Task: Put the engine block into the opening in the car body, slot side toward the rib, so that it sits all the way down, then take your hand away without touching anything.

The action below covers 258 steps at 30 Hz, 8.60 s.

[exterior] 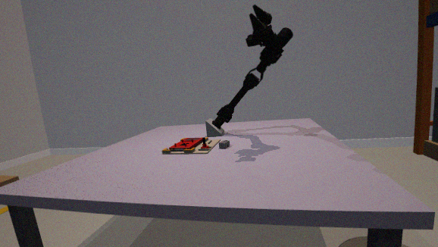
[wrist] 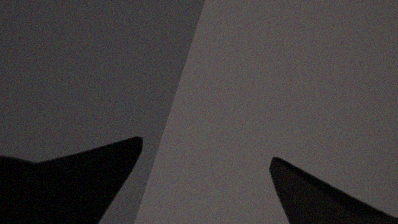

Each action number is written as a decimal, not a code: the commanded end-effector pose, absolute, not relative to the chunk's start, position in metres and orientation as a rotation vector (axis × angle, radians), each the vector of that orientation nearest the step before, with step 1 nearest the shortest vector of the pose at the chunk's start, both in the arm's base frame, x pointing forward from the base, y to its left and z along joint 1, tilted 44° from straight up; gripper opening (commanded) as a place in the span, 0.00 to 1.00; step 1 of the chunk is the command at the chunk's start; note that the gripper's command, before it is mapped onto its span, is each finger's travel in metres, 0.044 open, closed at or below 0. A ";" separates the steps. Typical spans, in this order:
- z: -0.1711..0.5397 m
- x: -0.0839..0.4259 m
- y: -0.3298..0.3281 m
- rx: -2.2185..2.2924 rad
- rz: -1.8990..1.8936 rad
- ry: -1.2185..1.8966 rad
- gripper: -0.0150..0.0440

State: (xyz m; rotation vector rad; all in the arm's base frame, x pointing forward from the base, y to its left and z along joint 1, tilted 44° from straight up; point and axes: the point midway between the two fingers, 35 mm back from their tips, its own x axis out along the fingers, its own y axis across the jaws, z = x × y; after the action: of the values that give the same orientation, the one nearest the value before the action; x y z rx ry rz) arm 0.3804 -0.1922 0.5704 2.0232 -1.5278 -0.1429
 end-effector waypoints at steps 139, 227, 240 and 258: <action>0.078 0.338 0.023 0.928 0.277 1.472 1.00; 0.100 0.333 -0.103 0.873 0.302 1.463 0.25; 0.062 0.334 -0.123 0.840 0.329 1.451 0.25; 0.009 0.326 -0.146 0.798 0.367 1.435 0.25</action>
State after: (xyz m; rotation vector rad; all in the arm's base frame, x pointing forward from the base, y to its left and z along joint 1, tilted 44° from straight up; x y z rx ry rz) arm 0.3293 -0.1418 0.0158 0.8063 1.4359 0.3667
